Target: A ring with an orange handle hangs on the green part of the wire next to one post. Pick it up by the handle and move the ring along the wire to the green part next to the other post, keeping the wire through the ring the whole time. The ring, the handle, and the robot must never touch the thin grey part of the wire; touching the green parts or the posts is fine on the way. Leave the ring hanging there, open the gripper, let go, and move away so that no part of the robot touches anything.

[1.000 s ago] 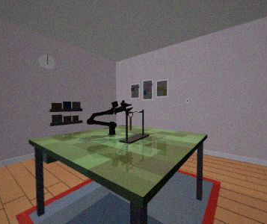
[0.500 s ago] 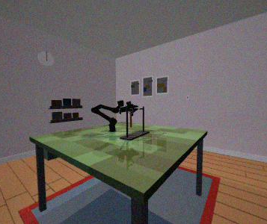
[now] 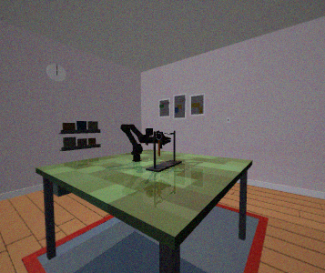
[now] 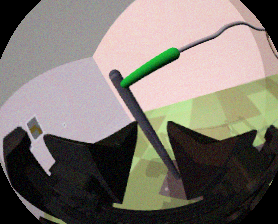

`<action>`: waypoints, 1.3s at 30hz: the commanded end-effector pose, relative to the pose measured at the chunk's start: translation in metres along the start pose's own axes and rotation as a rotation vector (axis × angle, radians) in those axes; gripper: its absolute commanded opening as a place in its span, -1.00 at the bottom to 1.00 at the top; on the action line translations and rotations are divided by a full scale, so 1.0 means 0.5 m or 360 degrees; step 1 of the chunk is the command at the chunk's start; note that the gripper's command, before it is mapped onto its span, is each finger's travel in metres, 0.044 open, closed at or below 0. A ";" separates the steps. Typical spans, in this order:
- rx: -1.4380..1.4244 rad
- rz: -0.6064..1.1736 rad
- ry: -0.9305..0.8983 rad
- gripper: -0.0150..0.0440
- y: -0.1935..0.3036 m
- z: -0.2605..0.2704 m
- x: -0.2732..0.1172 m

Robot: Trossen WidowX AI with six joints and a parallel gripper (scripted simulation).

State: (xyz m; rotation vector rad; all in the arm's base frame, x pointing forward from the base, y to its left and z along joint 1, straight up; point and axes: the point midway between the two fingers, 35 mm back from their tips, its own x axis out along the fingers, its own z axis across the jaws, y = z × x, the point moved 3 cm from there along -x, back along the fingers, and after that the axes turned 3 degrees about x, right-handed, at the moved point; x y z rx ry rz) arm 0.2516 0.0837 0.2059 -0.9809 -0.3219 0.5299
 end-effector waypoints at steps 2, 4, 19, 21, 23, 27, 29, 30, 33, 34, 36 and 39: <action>-0.0099 0.0026 0.0095 0.05 0.011 -0.076 -0.015; -0.0132 0.0031 0.0129 0.05 0.013 -0.104 -0.024; -0.0326 0.0019 0.0396 0.05 0.036 -0.272 -0.143; -0.0347 0.0013 0.0430 0.05 0.041 -0.287 -0.164; -0.0367 0.0006 0.0463 0.05 0.046 -0.301 -0.185; -0.0405 -0.0012 0.0527 0.05 0.057 -0.323 -0.227; -0.0424 -0.0023 0.0559 0.05 0.063 -0.331 -0.248; -0.0433 -0.0029 0.0574 0.05 0.066 -0.335 -0.259; -0.0464 -0.0048 0.0621 0.05 0.077 -0.343 -0.290; -0.0475 -0.0055 0.0637 0.05 0.081 -0.344 -0.300; -0.0495 -0.0069 0.0666 0.05 0.088 -0.346 -0.318; -0.0502 -0.0075 0.0676 0.05 0.091 -0.347 -0.325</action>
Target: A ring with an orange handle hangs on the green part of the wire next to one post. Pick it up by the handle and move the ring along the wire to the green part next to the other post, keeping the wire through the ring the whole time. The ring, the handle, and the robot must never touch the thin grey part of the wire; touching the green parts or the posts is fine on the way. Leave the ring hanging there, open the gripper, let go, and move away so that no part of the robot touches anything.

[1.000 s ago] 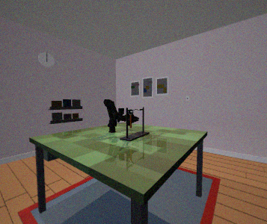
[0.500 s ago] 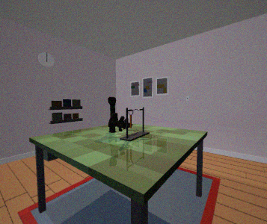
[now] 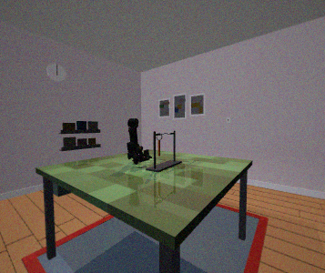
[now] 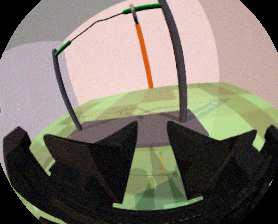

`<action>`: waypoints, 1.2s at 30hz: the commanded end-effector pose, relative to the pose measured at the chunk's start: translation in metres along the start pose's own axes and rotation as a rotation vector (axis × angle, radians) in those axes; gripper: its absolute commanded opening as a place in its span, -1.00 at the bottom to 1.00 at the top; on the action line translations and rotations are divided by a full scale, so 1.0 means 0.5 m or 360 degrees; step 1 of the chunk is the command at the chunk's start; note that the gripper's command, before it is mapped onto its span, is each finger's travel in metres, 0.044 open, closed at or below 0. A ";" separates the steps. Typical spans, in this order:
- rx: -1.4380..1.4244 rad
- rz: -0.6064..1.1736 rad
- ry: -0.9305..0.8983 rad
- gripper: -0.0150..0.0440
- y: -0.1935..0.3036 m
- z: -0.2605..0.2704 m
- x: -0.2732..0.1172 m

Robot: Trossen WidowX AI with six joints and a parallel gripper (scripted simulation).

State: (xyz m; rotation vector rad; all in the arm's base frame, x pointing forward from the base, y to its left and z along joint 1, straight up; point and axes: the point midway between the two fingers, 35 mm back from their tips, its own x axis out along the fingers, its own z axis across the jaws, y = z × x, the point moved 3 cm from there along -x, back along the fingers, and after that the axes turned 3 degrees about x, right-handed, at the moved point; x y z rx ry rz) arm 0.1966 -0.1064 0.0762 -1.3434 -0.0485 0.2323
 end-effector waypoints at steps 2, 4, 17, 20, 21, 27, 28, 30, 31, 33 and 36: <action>-0.0024 -0.0010 0.0019 0.05 0.007 -0.002 -0.014; -0.0044 -0.0007 0.0030 0.05 0.002 -0.003 -0.007; -0.0241 -0.0033 0.0145 0.05 -0.070 0.012 0.061; -0.0278 -0.0053 0.0168 0.05 -0.088 0.021 0.073; -0.0284 -0.0057 0.0172 0.05 -0.091 0.022 0.075; -0.0286 -0.0058 0.0174 0.05 -0.093 0.022 0.080; -0.0286 -0.0058 0.0174 0.05 -0.094 0.021 0.083; -0.0286 -0.0058 0.0174 0.05 -0.095 0.020 0.088; -0.0286 -0.0058 0.0174 0.05 -0.095 0.019 0.091; -0.0286 -0.0058 0.0174 0.05 -0.096 0.018 0.096; -0.0286 -0.0058 0.0174 0.05 -0.098 0.016 0.105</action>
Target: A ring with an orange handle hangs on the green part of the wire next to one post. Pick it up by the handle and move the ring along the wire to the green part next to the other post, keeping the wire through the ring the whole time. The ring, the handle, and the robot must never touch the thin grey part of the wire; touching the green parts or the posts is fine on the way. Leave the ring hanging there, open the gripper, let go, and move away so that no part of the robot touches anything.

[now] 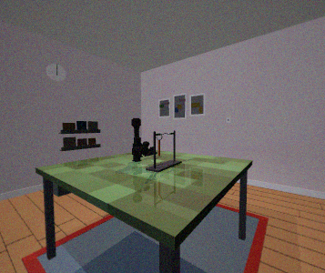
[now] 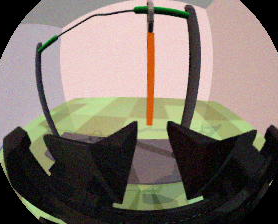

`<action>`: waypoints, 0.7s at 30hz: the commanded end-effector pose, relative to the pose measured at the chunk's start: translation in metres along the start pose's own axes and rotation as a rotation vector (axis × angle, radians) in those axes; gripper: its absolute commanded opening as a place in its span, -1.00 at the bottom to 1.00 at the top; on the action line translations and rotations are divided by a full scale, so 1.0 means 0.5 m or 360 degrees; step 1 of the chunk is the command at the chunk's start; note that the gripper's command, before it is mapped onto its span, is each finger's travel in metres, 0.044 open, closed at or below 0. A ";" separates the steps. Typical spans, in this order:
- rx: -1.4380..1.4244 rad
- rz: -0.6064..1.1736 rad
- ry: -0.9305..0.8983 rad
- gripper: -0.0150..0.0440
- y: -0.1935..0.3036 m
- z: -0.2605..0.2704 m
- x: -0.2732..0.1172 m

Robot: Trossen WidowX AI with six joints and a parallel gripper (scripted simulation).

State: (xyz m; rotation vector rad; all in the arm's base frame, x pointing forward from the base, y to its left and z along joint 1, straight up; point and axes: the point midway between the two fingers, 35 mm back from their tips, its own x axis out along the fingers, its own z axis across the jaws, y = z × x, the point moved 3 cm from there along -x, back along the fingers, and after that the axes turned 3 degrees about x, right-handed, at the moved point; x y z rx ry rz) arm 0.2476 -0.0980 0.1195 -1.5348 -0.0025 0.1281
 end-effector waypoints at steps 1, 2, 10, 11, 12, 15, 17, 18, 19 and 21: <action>0.0006 -0.0002 0.0003 0.05 -0.002 -0.003 0.014; 0.0006 -0.0003 0.0003 0.05 -0.003 -0.003 0.017; 0.0006 -0.0004 0.0003 0.05 -0.004 -0.005 0.041; 0.0006 -0.0004 0.0003 0.05 -0.004 -0.005 0.044; 0.0006 -0.0004 0.0003 0.05 -0.004 -0.005 0.047; 0.0006 -0.0005 0.0003 0.05 -0.005 -0.005 0.057; 0.0006 -0.0005 0.0003 0.05 -0.005 -0.005 0.063; 0.0006 -0.0005 0.0003 0.05 -0.005 -0.005 0.066; 0.0006 -0.0006 0.0003 0.05 -0.005 -0.005 0.069; 0.0006 -0.0006 0.0002 0.05 -0.005 -0.004 0.075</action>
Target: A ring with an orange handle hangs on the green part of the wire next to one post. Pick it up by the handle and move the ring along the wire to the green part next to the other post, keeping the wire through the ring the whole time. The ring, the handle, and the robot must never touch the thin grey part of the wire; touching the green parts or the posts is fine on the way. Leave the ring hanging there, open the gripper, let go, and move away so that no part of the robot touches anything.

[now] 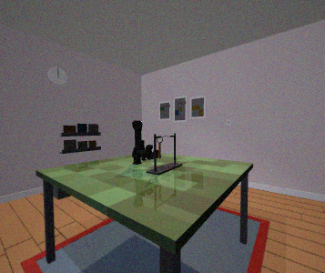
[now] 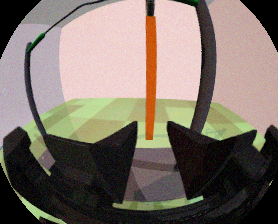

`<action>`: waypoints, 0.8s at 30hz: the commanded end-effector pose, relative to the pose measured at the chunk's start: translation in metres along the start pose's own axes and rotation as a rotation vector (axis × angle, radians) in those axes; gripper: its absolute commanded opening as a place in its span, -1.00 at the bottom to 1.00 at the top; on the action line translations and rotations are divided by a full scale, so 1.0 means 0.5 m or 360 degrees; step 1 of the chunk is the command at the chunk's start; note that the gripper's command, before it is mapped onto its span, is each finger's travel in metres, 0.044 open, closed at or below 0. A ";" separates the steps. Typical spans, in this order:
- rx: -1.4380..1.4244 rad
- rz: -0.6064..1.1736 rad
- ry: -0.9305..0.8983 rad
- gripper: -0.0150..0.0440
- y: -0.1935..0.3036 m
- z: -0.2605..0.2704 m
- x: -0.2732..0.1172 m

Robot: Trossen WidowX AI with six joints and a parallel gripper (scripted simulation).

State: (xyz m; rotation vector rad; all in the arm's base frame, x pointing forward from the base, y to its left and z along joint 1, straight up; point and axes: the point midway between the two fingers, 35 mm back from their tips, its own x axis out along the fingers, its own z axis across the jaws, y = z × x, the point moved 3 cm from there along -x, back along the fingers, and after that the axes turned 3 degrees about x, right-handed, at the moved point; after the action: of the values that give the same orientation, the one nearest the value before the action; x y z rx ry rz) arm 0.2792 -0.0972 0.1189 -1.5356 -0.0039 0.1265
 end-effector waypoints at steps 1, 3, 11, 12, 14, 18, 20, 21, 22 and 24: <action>0.0007 -0.0003 0.0002 0.05 -0.001 -0.001 0.016; 0.0007 -0.0004 0.0002 0.05 0.000 0.000 0.022; 0.0008 -0.0007 0.0002 0.05 0.001 0.003 0.047; 0.0008 -0.0007 0.0002 0.05 0.001 0.003 0.051; 0.0008 -0.0008 0.0002 0.05 0.001 0.004 0.057; 0.0009 -0.0009 0.0002 0.05 0.002 0.006 0.068; 0.0009 -0.0009 0.0002 0.05 0.002 0.007 0.068; 0.0009 -0.0009 0.0002 0.05 0.002 0.007 0.068; 0.0009 -0.0009 0.0002 0.05 0.002 0.007 0.068; 0.0009 -0.0009 0.0002 0.05 0.002 0.007 0.068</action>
State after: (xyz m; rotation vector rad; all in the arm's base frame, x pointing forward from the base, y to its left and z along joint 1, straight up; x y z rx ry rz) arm 0.3110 -0.0907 0.1151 -1.5349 -0.0083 0.1242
